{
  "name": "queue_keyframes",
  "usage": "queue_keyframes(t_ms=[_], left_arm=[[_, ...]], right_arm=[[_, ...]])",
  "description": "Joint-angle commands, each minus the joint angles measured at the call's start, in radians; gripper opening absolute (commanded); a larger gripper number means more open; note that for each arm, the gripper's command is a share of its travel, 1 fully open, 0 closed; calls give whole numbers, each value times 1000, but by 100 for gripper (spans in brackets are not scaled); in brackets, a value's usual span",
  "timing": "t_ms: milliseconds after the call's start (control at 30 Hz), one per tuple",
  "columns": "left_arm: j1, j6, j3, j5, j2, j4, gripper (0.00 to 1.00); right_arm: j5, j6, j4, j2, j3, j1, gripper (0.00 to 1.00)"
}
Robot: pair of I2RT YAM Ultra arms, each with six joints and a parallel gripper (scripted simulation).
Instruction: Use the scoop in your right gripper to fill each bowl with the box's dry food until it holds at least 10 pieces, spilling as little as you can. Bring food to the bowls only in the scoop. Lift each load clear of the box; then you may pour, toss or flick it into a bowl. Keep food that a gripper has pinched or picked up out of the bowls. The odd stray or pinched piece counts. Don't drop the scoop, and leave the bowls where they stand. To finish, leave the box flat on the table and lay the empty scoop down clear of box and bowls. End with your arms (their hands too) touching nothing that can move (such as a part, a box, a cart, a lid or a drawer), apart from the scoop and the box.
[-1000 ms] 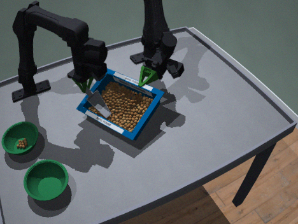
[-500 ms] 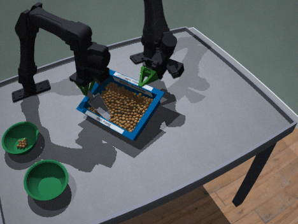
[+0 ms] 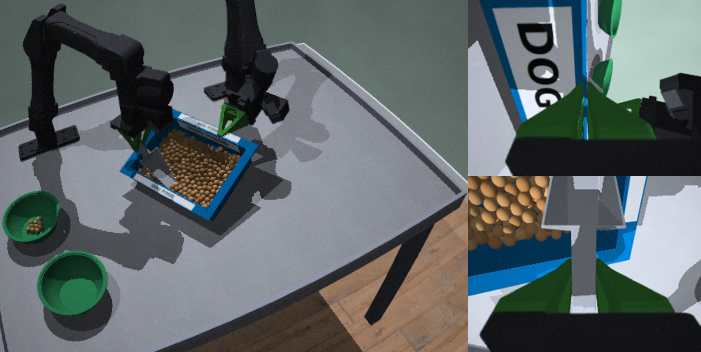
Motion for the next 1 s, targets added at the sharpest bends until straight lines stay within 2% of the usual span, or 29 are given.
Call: queue_keyframes(t_ms=[0, 100, 200, 567, 667, 967], left_arm=[[-10, 39, 44, 14, -53, 48, 0], [-10, 39, 44, 14, -53, 48, 0], [-10, 39, 44, 14, -53, 48, 0], [-10, 39, 44, 14, -53, 48, 0], [-10, 39, 44, 14, -53, 48, 0], [-10, 39, 44, 14, -53, 48, 0]], right_arm=[[14, -7, 82, -35, -21, -6, 0], [12, -7, 62, -30, -13, -6, 0], [19, -9, 131, -31, -41, -12, 0], [29, -14, 256, -43, -92, -6, 0], [14, -14, 237, -44, -79, -6, 0], [42, -18, 367, -46, -136, -9, 0]])
